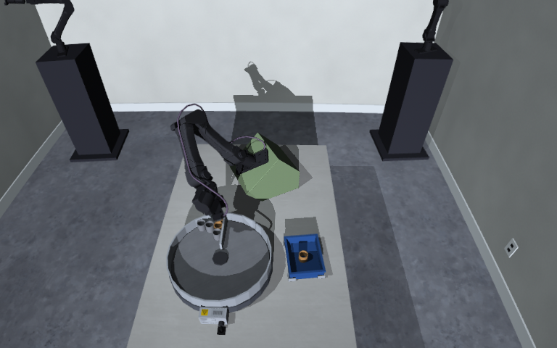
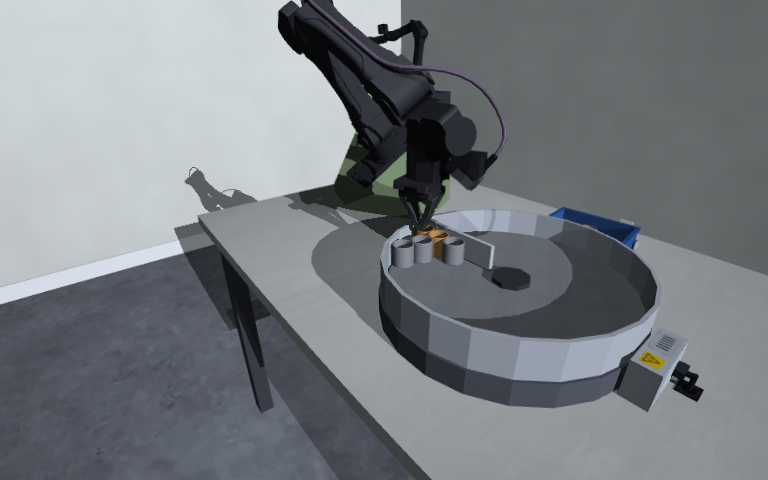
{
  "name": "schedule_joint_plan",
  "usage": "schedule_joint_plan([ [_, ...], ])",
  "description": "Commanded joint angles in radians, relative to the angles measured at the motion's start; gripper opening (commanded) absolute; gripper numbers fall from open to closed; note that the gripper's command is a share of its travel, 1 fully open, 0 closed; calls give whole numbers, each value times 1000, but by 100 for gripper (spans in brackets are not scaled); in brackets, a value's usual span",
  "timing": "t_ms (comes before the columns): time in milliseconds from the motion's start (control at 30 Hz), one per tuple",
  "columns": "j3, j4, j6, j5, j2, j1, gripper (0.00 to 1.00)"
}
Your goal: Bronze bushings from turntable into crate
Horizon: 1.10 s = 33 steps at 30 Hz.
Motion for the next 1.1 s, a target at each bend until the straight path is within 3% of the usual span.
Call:
schedule_joint_plan([
  [0, -23, 24, -5, -12, -30, 6, 13],
  [733, -24, 26, -8, -12, -29, 3, 13],
  [1067, -55, 96, -46, -27, 10, -38, 13],
])
